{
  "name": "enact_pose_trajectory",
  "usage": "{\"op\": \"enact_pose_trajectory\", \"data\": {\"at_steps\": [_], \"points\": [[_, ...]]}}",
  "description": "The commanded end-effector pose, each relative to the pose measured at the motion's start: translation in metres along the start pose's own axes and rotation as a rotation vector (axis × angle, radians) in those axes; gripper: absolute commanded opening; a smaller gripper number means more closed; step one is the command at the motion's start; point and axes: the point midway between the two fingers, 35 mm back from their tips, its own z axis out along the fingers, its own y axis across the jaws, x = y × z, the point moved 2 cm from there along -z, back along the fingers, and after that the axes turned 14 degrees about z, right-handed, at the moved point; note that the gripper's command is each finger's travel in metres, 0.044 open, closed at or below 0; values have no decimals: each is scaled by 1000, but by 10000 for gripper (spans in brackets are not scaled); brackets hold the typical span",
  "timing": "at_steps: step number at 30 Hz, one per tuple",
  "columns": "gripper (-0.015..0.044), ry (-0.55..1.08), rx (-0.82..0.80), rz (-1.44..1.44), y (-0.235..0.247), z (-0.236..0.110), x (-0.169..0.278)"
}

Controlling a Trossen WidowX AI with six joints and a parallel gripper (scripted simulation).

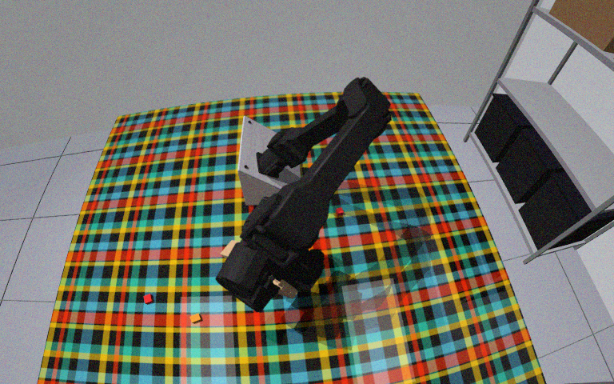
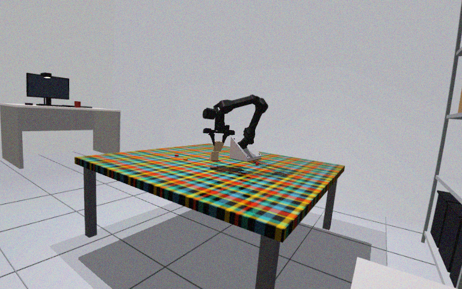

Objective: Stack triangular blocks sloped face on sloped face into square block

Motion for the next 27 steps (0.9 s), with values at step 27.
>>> {"op": "enact_pose_trajectory", "data": {"at_steps": [27], "points": [[0, 43, 37, 26, -51, -53, 121]]}}
